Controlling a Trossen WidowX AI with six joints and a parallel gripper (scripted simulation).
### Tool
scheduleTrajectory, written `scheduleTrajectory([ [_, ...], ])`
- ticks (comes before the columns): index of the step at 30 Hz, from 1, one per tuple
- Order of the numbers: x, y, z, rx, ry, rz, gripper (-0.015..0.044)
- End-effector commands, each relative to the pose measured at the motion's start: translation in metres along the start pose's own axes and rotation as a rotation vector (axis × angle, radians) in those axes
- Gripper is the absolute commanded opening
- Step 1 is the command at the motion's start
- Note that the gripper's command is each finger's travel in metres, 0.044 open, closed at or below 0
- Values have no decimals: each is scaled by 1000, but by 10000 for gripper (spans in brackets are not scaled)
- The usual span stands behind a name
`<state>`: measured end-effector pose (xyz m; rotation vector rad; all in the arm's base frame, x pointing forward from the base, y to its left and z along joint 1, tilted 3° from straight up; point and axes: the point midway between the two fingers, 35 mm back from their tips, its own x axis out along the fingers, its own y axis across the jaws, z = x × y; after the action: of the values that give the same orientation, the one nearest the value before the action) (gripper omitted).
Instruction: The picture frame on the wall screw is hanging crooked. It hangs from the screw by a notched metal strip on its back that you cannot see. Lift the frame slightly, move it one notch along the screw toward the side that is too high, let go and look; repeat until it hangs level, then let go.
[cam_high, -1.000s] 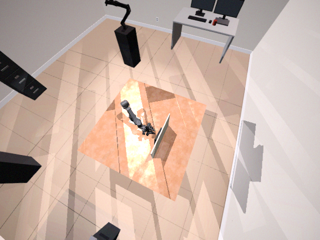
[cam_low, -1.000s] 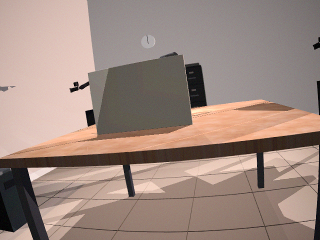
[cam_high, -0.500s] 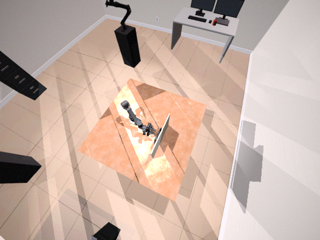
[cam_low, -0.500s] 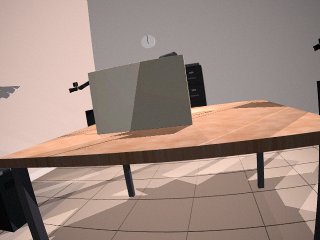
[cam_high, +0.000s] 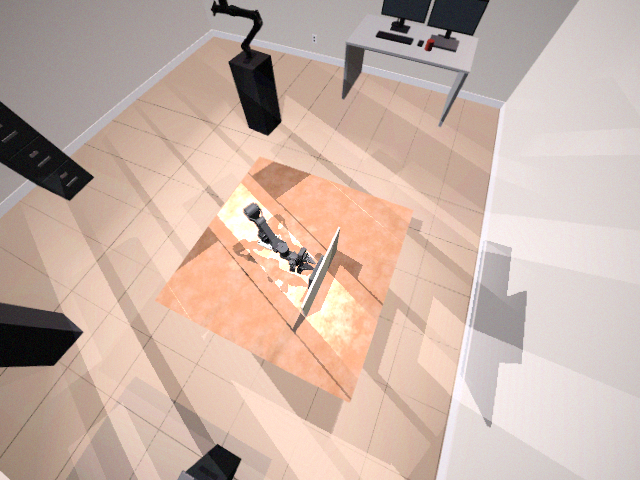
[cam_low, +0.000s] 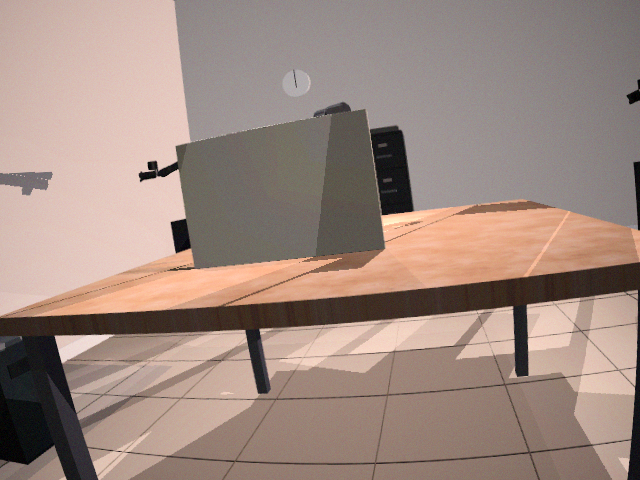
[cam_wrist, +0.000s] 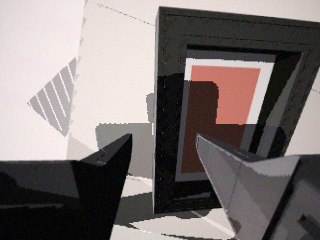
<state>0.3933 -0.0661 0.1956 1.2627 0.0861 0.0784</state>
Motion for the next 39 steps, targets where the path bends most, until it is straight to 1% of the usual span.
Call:
scheduleTrajectory([
  [1, 8, -2, 0, 5, -3, -3, 260],
  [39, 12, -2, 1, 5, -3, -3, 260],
])
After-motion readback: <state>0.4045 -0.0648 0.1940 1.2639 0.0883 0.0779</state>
